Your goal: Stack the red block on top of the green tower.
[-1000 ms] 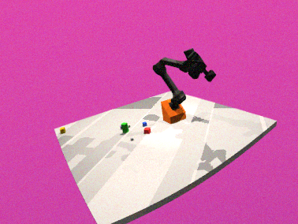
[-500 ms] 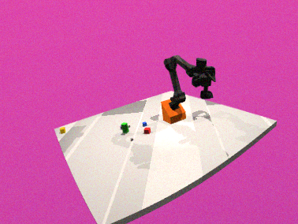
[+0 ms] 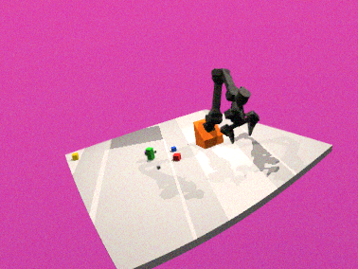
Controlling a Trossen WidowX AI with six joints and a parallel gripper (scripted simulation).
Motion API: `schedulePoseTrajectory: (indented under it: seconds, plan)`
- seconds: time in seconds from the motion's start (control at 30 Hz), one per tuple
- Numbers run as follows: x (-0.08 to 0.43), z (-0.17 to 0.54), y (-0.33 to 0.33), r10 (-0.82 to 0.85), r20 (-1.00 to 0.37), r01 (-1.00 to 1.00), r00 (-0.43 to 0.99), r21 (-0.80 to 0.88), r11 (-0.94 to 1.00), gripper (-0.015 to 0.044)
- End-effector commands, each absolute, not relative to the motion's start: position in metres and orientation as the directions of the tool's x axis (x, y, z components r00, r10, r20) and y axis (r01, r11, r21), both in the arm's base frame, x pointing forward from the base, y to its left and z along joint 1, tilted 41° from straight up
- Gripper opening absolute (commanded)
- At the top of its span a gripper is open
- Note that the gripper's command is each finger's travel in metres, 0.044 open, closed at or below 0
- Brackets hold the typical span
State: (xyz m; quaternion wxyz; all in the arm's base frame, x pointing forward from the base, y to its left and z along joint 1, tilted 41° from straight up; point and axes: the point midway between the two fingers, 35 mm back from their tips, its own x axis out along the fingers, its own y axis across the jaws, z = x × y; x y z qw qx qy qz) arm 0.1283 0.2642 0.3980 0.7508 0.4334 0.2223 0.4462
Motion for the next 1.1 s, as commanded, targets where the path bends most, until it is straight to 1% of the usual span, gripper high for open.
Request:
schedulePoseTrajectory:
  seconds: [0.0, 0.23, 0.5, 0.8, 1.07]
  plan:
    - [0.155, 0.366, 0.271, 0.84, -0.077, -0.511, 0.538, 0.762, 0.398, 0.044]
    - [0.204, 0.314, 0.262, 0.748, -0.28, -0.524, 0.602, 0.567, 0.635, 0.044]
    - [0.241, 0.267, 0.243, 0.652, -0.452, -0.526, 0.609, 0.384, 0.759, 0.044]
    - [0.275, 0.204, 0.204, 0.536, -0.66, -0.559, 0.526, 0.207, 0.803, 0.044]
    - [0.289, 0.154, 0.158, 0.466, -0.796, -0.612, 0.386, 0.157, 0.775, 0.044]
